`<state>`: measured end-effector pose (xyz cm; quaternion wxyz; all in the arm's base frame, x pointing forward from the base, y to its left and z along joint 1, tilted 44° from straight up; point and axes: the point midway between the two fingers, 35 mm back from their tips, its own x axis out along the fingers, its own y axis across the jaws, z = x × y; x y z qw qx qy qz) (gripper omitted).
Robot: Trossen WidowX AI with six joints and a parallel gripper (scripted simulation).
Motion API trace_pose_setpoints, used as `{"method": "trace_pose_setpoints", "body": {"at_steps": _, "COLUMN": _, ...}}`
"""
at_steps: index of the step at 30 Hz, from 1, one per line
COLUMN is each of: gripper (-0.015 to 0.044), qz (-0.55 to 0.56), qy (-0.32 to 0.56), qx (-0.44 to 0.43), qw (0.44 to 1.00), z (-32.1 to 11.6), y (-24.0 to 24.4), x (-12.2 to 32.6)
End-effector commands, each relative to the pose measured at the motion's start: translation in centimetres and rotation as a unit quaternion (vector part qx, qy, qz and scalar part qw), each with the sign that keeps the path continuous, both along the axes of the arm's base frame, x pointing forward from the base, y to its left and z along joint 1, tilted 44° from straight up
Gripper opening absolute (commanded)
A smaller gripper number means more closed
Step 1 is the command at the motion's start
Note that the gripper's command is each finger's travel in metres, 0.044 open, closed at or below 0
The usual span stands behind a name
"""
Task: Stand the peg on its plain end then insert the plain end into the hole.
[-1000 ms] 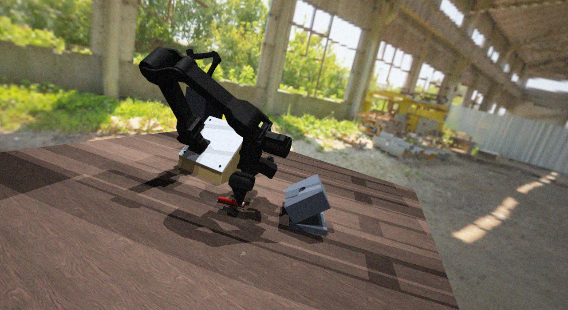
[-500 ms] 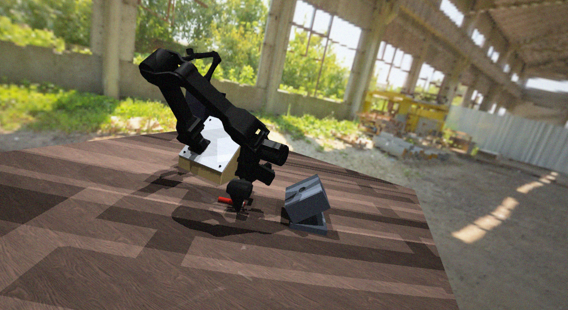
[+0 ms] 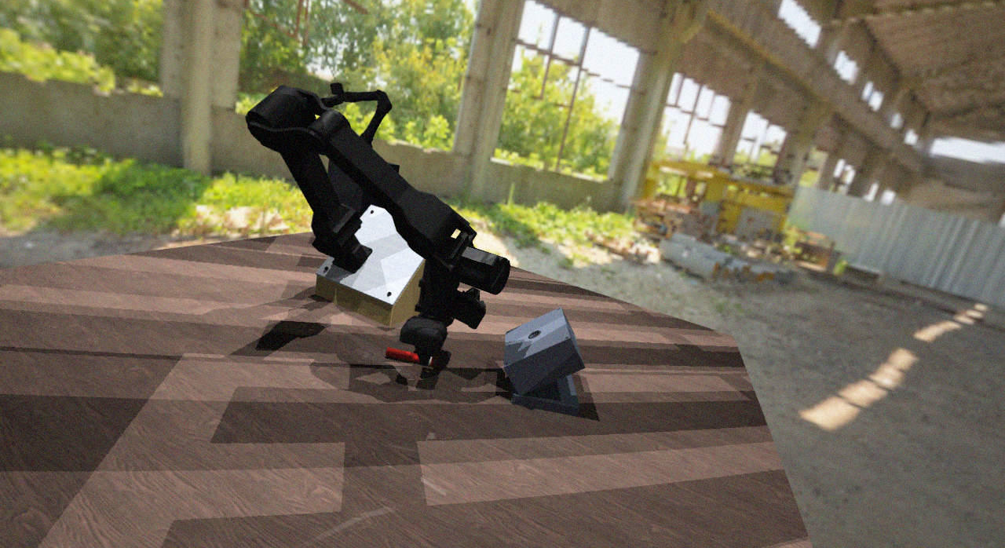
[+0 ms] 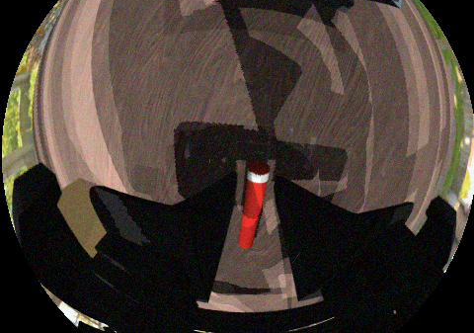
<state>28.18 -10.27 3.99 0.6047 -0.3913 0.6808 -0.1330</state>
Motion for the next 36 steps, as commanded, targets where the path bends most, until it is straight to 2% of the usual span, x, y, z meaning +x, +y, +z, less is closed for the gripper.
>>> {"method": "trace_pose_setpoints", "body": {"at_steps": 1, "gripper": 0.0110, "qz": 0.002, "qy": 0.001, "qx": -0.002, "qw": 1.000, "z": 0.00, "y": -0.04, "x": -0.01}}
{"method": "trace_pose_setpoints", "body": {"at_steps": 6, "gripper": 0.0110, "qz": 0.002, "qy": 0.001, "qx": -0.002, "qw": 1.000, "z": 0.00, "y": -0.04, "x": -0.01}}
{"method": "trace_pose_setpoints", "body": {"at_steps": 15, "gripper": 0.0050, "qz": 0.002, "qy": 0.001, "qx": -0.002, "qw": 1.000, "z": 0.00, "y": -0.04, "x": -0.01}}
{"method": "trace_pose_setpoints", "body": {"at_steps": 36, "gripper": 0.0049, "qz": 0.045, "qy": -0.045, "qx": 0.026, "qw": 0.998, "z": 0.77, "y": 0.47, "x": -0.54}}
